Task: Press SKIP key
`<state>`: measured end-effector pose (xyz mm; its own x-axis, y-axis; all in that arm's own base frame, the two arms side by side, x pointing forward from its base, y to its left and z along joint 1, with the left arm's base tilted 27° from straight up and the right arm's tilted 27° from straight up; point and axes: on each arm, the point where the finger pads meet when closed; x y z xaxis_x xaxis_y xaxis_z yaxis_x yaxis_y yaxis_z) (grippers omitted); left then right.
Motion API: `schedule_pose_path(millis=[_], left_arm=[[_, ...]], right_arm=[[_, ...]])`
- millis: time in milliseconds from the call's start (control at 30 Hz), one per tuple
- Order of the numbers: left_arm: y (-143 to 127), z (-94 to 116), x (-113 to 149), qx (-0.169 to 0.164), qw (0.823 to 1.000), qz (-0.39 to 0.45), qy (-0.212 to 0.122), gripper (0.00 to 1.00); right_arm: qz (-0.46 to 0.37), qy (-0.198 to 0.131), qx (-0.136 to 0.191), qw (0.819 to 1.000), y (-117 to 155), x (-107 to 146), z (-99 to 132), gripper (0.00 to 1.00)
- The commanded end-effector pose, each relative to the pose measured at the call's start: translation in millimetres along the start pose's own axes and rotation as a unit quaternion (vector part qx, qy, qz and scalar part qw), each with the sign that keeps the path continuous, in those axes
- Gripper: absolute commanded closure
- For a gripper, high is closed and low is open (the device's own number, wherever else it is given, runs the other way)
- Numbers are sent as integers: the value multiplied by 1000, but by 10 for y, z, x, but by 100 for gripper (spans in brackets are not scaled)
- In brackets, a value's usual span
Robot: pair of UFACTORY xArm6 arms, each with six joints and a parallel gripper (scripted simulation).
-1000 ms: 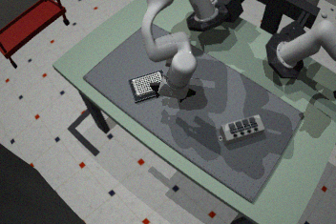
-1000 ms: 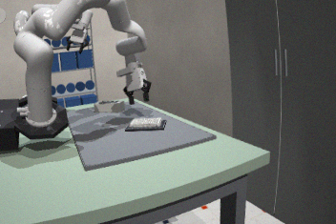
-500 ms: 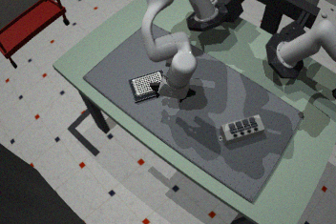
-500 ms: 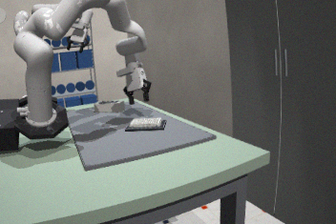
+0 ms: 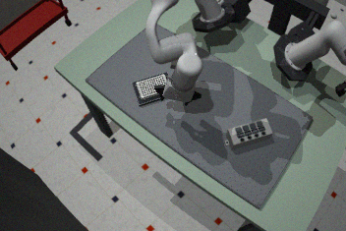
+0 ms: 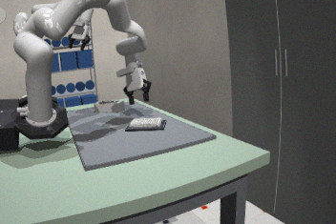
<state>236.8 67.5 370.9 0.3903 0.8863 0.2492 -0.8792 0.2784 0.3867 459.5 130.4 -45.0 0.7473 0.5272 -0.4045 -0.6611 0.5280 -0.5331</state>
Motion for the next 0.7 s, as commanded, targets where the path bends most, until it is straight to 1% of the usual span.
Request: schedule_pose_path(millis=[0,367,433,667], left_arm=[[-86,83,-127,-10,999,-30,-14,0],[-269,279,-541,-35,991,-118,-52,0],[-269,279,-541,-35,991,-118,-52,0],[-345,400,-854,-52,979,-179,-79,0]], right_arm=[[-1,-2,0,1000,-8,12,19,0],[-1,-2,0,1000,-8,12,19,0],[-1,-2,0,1000,-8,12,19,0],[-1,-2,0,1000,-8,12,19,0]])
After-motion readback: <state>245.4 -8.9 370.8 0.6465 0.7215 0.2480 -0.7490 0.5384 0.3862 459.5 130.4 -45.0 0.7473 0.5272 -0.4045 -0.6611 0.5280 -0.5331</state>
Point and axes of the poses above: on each arm, the point where the finger pads meet when closed, its own z axis back along the fingers, its own y axis across the jaws, x = y × z, and after that the axes turned 11 degrees about z, right-handed
